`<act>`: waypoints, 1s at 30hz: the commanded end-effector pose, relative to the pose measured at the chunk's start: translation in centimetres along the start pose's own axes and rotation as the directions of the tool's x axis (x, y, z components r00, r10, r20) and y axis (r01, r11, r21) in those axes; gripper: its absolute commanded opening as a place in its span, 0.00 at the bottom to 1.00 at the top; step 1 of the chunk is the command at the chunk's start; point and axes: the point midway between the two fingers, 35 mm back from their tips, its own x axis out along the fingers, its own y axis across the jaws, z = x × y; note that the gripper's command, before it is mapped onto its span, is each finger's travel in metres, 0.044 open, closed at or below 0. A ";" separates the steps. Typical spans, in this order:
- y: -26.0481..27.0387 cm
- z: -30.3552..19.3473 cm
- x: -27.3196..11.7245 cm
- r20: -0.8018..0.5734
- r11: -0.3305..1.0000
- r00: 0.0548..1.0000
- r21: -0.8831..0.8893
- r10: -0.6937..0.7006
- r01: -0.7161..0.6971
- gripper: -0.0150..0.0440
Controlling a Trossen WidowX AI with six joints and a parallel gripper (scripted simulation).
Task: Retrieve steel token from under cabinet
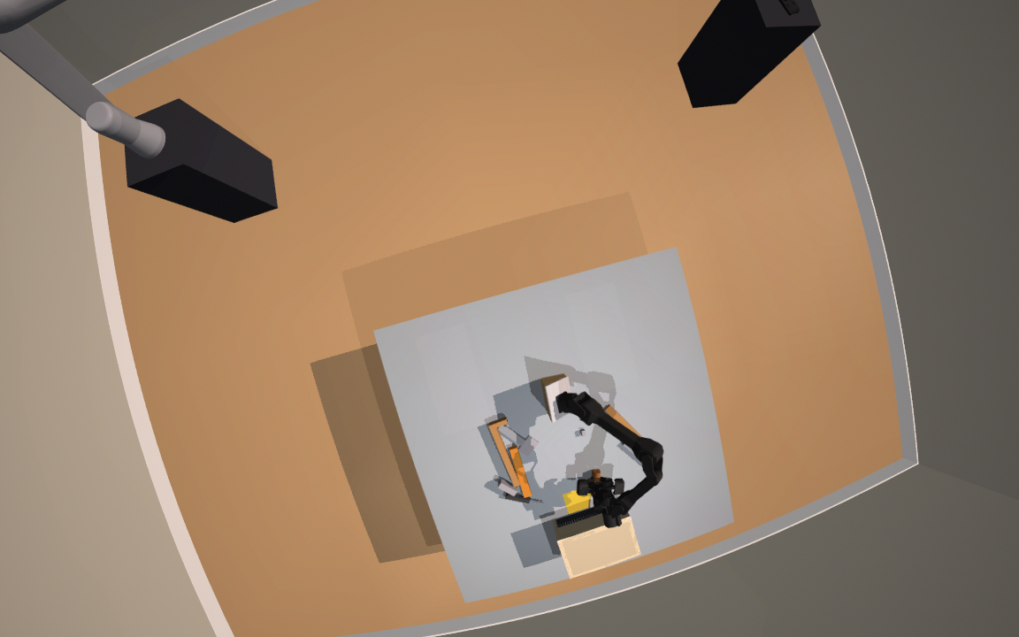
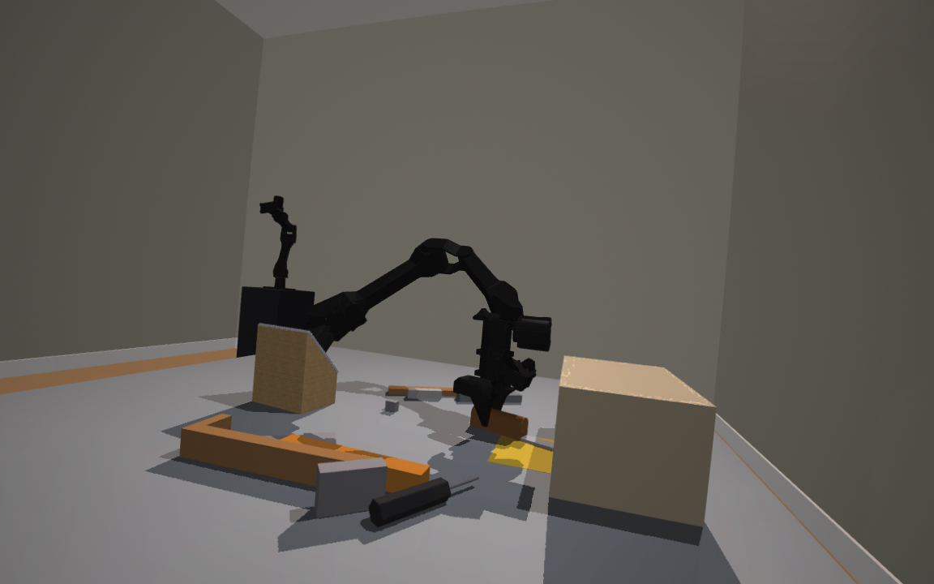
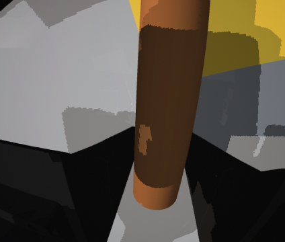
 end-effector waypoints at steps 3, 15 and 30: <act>-0.3 -0.2 0.1 0.000 1.000 1.000 -0.002 -0.009 0.009 0.25; -0.2 -1.4 0.1 -0.001 1.000 1.000 -0.001 -0.009 0.009 0.25; 0.0 -2.9 0.1 -0.002 1.000 1.000 0.000 -0.009 0.009 0.25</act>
